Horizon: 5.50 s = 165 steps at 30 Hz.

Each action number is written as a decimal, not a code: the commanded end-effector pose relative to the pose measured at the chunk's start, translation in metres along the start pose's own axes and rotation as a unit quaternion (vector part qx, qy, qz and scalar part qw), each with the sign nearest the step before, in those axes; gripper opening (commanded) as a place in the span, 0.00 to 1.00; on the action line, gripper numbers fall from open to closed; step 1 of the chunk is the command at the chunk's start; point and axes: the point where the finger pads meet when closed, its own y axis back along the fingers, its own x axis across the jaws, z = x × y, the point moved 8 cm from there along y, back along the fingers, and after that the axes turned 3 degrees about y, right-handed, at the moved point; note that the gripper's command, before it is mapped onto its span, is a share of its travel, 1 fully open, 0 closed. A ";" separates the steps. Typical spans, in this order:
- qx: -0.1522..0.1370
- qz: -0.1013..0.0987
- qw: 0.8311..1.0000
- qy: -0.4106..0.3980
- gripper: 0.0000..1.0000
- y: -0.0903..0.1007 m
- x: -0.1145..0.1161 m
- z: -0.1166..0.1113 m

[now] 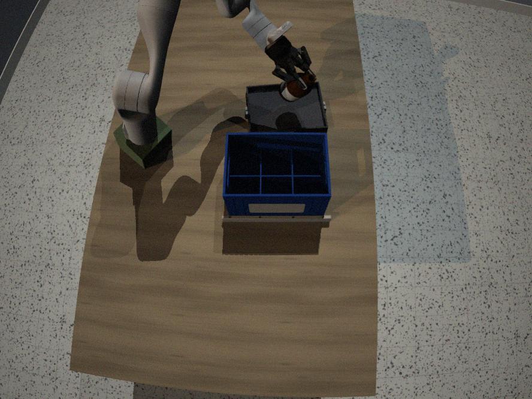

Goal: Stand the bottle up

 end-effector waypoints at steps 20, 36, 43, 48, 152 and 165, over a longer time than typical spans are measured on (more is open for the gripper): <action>0.005 -0.002 1.000 -0.003 0.00 0.001 -0.002 -0.002; 0.016 -0.001 1.000 -0.003 0.00 0.000 -0.003 0.000; 0.030 0.001 1.000 -0.001 0.00 0.000 -0.002 0.003; 0.048 0.002 0.999 0.000 0.00 -0.001 -0.002 0.006; 0.092 0.002 0.996 -0.002 0.00 -0.012 -0.004 0.032; 0.092 0.002 0.996 -0.002 0.00 -0.019 -0.005 0.044</action>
